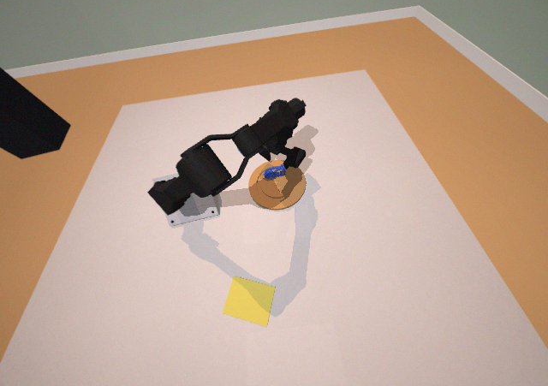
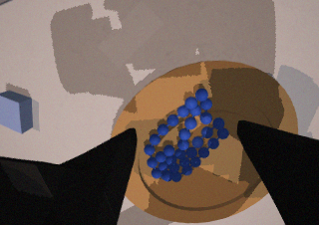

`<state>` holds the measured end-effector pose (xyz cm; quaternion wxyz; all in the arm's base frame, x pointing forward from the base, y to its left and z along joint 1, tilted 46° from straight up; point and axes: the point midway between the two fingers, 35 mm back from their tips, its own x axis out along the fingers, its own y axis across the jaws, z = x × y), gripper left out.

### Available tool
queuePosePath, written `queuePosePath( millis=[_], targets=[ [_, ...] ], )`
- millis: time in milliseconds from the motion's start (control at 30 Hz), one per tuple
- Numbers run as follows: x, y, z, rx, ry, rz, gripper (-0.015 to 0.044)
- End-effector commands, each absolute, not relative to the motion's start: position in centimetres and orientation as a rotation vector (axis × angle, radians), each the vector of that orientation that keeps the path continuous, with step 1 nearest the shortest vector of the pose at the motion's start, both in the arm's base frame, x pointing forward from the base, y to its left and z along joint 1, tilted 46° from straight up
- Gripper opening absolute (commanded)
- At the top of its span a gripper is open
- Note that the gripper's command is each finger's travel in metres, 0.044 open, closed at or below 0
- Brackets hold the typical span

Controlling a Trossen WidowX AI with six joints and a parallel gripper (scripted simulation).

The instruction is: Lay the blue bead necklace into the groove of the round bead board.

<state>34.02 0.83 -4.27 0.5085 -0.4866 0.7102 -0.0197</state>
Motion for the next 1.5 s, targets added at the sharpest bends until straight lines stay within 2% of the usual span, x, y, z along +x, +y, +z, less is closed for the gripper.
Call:
queuePosePath(
  millis=[0,133,1467],
  targets=[
    [30.1,1.1,-2.6,-0.828,1.602,-0.413,0.025],
    [28.4,1.1,-1.9,-0.674,1.532,-0.566,0.025],
    [28.5,-1.2,-4.3,-0.675,1.53,-0.566,0.025]
  ],
)
